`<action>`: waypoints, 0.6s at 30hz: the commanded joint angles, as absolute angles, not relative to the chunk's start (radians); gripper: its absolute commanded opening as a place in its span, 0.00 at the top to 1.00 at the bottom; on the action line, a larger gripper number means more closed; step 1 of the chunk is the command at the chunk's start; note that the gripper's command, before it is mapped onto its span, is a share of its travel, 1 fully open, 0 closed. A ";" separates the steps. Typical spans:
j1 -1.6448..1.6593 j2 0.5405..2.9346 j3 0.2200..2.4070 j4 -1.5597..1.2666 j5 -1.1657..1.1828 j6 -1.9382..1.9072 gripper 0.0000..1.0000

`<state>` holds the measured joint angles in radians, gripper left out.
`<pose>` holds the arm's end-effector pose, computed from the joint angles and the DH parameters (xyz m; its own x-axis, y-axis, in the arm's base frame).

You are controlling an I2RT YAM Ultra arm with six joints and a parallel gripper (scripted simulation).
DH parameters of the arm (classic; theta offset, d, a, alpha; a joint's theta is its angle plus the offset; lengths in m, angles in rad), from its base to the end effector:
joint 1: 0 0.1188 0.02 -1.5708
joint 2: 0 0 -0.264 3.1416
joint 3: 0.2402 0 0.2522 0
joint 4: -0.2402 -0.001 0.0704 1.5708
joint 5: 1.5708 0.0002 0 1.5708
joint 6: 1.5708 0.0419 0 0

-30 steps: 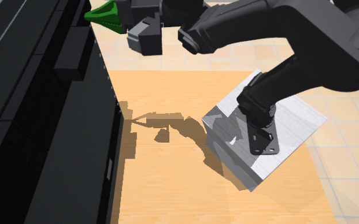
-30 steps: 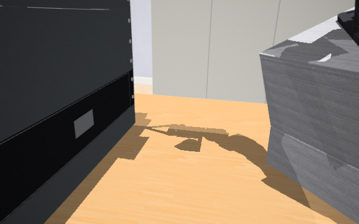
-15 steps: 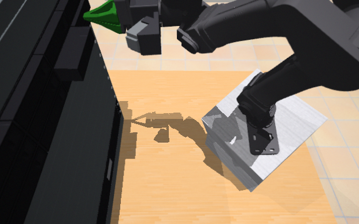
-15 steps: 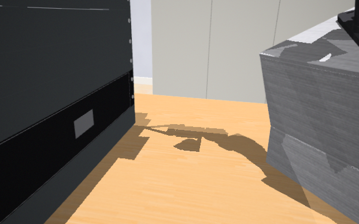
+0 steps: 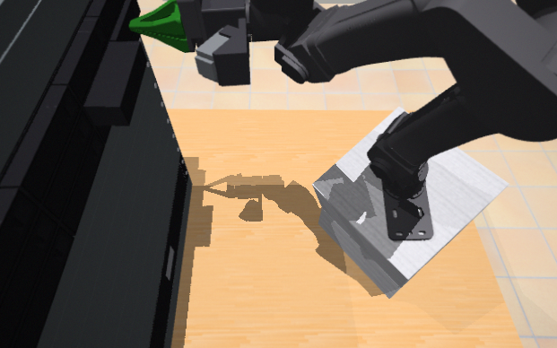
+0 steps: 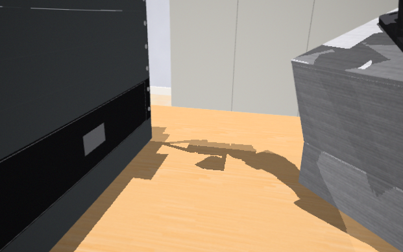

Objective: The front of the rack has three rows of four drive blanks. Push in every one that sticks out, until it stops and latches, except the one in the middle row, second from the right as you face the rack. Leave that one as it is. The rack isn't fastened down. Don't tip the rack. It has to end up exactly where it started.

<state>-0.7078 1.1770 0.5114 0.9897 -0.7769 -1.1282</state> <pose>0.2048 -0.1353 0.2903 0.1410 -0.9687 -0.2042 0.2010 0.2300 -0.9522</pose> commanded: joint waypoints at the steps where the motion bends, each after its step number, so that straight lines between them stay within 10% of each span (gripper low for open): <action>1: -0.697 1.192 0.570 0.971 -0.722 -1.129 1.00; 18: -0.699 1.184 0.578 0.966 -0.718 -1.129 1.00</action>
<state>-0.7017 1.1839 0.5259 0.9737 -0.7765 -1.1305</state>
